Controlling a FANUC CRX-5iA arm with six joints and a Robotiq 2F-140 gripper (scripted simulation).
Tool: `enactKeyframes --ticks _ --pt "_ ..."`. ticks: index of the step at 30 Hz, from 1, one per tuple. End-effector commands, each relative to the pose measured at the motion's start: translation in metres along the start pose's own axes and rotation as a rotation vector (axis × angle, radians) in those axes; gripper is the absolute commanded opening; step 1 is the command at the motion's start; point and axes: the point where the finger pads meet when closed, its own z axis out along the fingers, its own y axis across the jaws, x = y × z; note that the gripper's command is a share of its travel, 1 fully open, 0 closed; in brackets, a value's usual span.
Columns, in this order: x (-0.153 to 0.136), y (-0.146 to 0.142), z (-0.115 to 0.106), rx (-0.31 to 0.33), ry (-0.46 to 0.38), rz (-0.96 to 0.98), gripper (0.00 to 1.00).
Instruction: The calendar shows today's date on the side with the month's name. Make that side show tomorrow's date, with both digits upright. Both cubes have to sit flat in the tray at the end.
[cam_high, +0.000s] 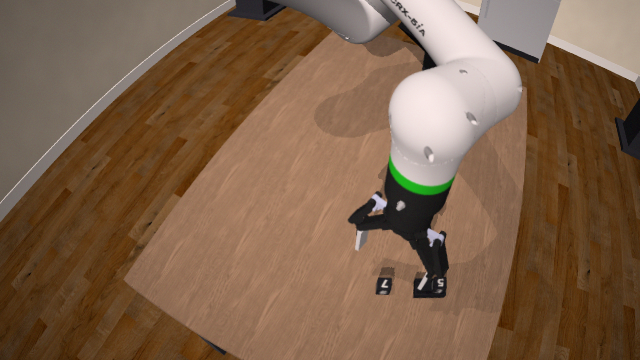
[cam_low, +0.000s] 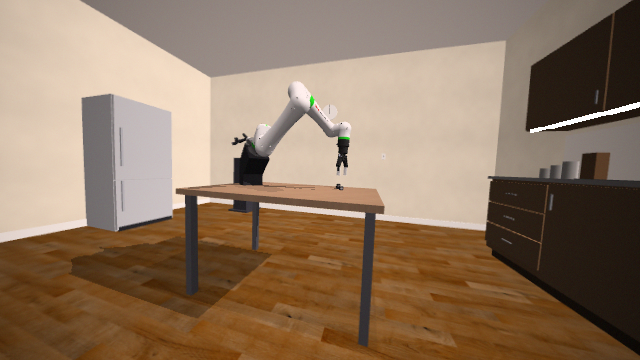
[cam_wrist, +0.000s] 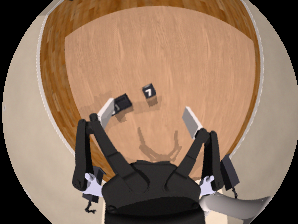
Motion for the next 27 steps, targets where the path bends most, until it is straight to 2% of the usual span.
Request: enactKeyframes --ticks 1,4,6,8,20,23,27 --pt "0.0 -0.0001 0.0008 -0.003 0.012 0.173 1.0" --pt "0.0001 -0.0001 0.0015 -0.002 0.012 0.277 1.0" --pt "0.0001 -0.0001 0.0015 -0.002 0.012 0.277 1.0" --pt "0.0001 0.0 0.0023 -0.002 0.012 0.405 1.0" --pt "0.0003 0.0002 0.0049 0.001 0.012 0.811 1.0" --pt "0.0003 0.0002 0.0051 0.001 0.012 0.838 1.0" --pt "0.0004 0.0003 0.0061 0.002 0.012 0.985 1.0"
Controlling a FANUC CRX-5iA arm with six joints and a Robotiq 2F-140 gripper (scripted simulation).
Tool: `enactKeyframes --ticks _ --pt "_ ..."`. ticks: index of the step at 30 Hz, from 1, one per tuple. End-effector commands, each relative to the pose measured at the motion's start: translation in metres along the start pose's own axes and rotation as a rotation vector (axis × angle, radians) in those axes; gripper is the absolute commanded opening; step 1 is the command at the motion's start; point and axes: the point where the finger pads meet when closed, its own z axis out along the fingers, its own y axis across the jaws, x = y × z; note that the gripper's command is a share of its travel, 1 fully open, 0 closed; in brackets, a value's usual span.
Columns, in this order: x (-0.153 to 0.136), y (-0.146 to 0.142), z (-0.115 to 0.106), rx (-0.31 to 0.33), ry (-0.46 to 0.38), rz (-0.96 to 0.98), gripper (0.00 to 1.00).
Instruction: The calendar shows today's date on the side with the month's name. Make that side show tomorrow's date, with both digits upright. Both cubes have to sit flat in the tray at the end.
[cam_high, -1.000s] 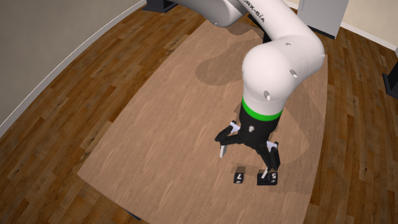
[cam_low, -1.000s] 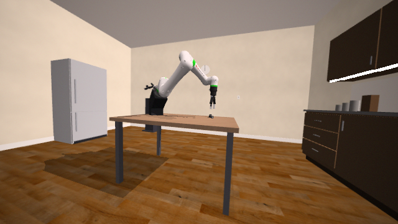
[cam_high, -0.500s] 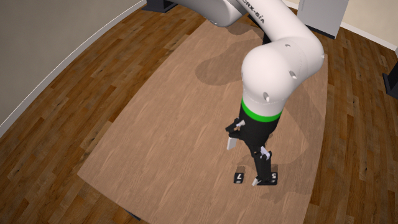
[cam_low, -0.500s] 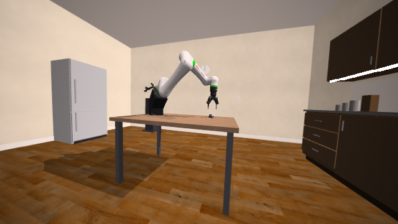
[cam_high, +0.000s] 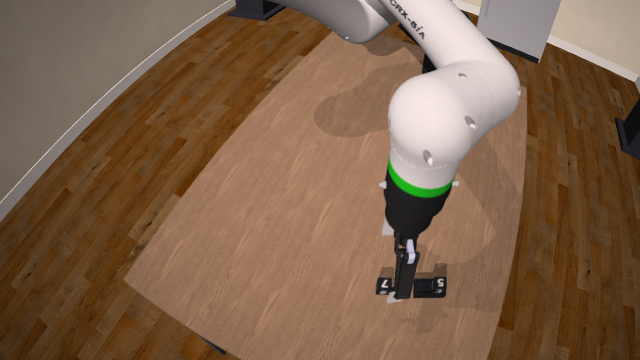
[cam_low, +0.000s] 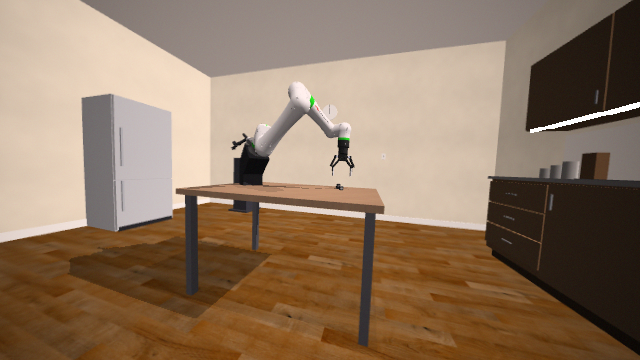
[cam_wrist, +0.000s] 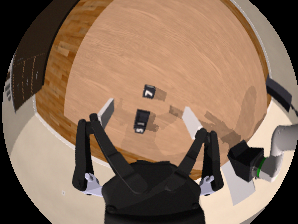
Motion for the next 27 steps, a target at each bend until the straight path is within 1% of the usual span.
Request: enactKeyframes --ticks 1,3,4,27 --pt "0.0 -0.0001 0.0005 0.006 0.009 0.113 1.0" --pt "0.0 -0.0001 0.0006 0.006 0.009 0.118 1.0" --pt "0.0 -0.0001 0.0006 0.006 0.009 0.118 0.35" --pt "0.0 -0.0001 0.0006 0.006 0.009 0.118 0.35"
